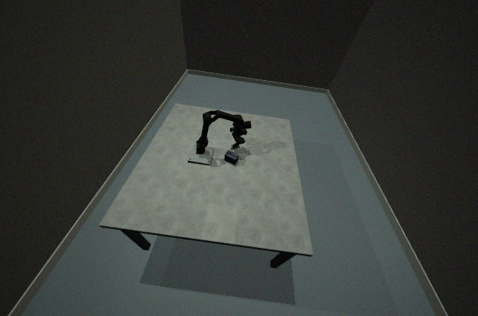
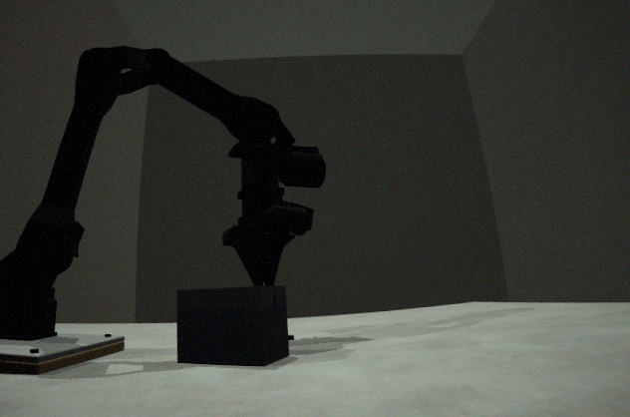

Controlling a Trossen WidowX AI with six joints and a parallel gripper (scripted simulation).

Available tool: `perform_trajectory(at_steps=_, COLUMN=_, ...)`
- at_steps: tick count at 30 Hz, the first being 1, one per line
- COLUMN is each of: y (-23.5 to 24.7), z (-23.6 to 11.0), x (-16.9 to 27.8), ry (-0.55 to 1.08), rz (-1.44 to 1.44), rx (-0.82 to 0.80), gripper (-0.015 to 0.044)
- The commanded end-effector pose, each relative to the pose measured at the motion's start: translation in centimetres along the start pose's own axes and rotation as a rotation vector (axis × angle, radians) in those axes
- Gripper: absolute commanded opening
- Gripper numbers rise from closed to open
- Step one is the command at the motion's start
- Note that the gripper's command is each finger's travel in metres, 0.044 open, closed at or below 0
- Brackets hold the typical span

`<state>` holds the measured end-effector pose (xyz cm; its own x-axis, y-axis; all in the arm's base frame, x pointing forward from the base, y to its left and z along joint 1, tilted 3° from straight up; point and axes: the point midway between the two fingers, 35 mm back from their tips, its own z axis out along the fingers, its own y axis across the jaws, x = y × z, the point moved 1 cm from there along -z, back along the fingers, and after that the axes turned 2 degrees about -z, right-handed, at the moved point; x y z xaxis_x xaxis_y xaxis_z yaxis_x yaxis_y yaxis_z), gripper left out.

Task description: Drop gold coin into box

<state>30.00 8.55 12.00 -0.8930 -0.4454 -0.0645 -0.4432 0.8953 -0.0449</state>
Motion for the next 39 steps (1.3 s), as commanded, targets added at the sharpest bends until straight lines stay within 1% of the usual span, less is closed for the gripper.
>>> perform_trajectory(at_steps=1, y=0.1, z=0.7, x=0.0, ry=0.002, rz=0.003, rx=-0.007, gripper=0.0161)
perform_trajectory(at_steps=39, y=0.2, z=6.8, x=0.2, ry=0.003, rz=0.003, rx=-0.007, gripper=0.0161)
